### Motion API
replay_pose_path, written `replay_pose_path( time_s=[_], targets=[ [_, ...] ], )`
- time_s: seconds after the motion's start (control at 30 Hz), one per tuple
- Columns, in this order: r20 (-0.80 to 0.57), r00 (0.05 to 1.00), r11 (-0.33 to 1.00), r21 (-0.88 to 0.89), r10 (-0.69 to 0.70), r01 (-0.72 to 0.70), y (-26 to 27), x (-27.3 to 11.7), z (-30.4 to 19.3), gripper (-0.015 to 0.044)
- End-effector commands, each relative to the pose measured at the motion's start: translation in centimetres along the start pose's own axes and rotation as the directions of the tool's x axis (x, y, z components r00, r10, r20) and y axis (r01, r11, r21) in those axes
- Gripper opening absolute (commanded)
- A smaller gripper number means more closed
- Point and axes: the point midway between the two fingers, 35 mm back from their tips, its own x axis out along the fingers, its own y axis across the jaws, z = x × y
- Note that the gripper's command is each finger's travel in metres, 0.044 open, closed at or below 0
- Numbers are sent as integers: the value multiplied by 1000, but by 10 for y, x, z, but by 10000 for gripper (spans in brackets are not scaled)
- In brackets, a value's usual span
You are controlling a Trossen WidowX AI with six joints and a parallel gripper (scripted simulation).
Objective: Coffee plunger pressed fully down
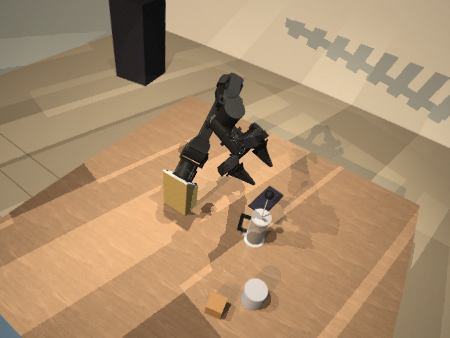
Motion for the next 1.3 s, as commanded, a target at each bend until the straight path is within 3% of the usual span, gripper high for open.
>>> replay_pose_path(
  time_s=[0.0, 0.23, 1.27],
  targets=[
    [-34, 992, 986, -113, 119, -122, 25, 11, -31, 440],
    [-30, 992, 986, -113, 124, -127, 27, 34, -71, 440],
    [-30, 991, 984, -118, 133, -135, 33, 74, -71, 440]
  ],
)
